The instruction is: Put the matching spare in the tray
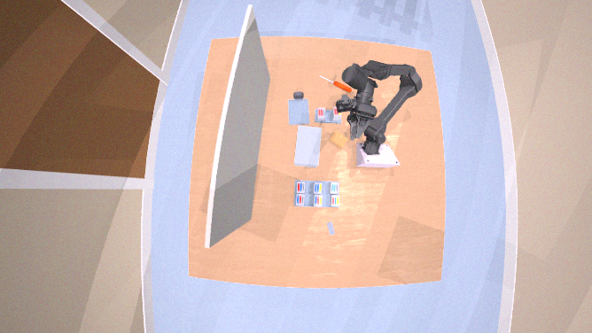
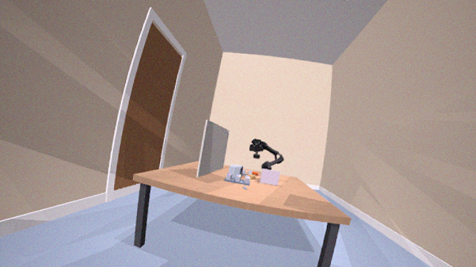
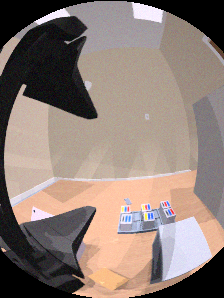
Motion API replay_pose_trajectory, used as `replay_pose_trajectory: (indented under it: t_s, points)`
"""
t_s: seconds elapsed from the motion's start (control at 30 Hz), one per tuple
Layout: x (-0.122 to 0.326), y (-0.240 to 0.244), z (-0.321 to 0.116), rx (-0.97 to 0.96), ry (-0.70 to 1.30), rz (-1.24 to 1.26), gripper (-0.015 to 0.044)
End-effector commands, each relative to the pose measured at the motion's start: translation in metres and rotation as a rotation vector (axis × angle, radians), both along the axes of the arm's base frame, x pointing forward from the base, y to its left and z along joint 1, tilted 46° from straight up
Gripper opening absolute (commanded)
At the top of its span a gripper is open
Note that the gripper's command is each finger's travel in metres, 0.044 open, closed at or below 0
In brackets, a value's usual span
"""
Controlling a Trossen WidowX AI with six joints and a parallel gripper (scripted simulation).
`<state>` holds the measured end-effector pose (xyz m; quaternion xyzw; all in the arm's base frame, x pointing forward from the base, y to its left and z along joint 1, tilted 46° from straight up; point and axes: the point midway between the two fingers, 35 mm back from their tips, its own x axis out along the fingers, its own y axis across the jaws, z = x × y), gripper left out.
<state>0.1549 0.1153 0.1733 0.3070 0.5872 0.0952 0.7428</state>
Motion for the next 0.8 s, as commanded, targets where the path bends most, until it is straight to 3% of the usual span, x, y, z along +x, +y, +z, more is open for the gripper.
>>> replay_pose_trajectory:
  t_s: [0.0, 0.37, 0.77]
  points:
    - [0.028, -0.011, -0.003, -0.150, 0.065, -0.057, 0.0440]
    - [0.116, -0.049, -0.022, -0.636, 0.235, -0.143, 0.0440]
    - [0.206, -0.095, -0.067, -1.202, 0.401, -0.052, 0.0440]
